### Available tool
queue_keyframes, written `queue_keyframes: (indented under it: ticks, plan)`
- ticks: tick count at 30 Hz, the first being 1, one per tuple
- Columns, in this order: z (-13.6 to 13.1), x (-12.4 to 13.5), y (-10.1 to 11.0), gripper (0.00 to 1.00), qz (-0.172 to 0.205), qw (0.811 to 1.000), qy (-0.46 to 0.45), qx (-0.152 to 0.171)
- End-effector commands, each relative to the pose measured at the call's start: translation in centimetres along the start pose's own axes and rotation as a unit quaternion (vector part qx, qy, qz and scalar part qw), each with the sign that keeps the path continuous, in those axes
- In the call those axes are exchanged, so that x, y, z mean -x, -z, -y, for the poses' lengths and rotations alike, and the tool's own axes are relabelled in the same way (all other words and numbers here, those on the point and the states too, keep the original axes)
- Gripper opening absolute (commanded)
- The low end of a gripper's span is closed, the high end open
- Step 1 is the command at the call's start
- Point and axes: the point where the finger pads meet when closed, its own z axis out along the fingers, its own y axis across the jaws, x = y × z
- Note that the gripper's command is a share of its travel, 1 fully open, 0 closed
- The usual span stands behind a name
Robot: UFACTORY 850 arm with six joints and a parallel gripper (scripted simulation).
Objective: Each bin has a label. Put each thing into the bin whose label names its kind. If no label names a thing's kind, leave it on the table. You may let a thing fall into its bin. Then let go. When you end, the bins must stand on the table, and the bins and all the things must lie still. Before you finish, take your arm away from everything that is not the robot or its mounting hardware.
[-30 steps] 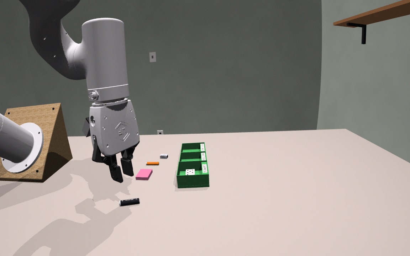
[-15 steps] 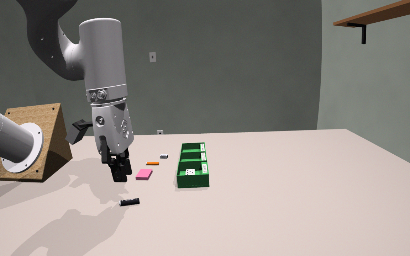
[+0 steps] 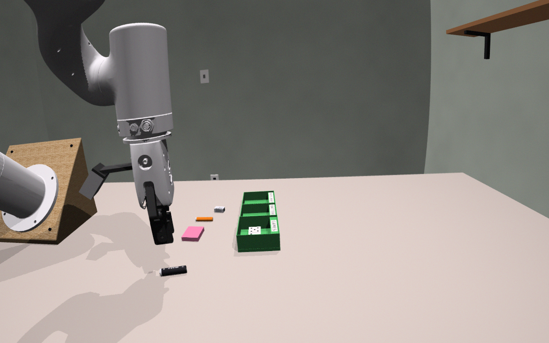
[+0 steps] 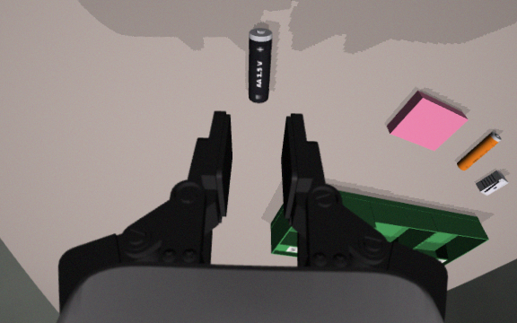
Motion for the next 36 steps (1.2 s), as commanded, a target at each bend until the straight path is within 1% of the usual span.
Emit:
queue_keyframes:
  ticks: [1,25,36]
  plan:
    - [0.0,0.0,0.1,0.28,0.0,1.0,0.0,0.0]
    - [0.0,0.0,0.1,0.28,0.0,1.0,0.0,0.0]
    - [0.0,0.1,-4.3,0.28,0.0,1.0,0.0,0.0]
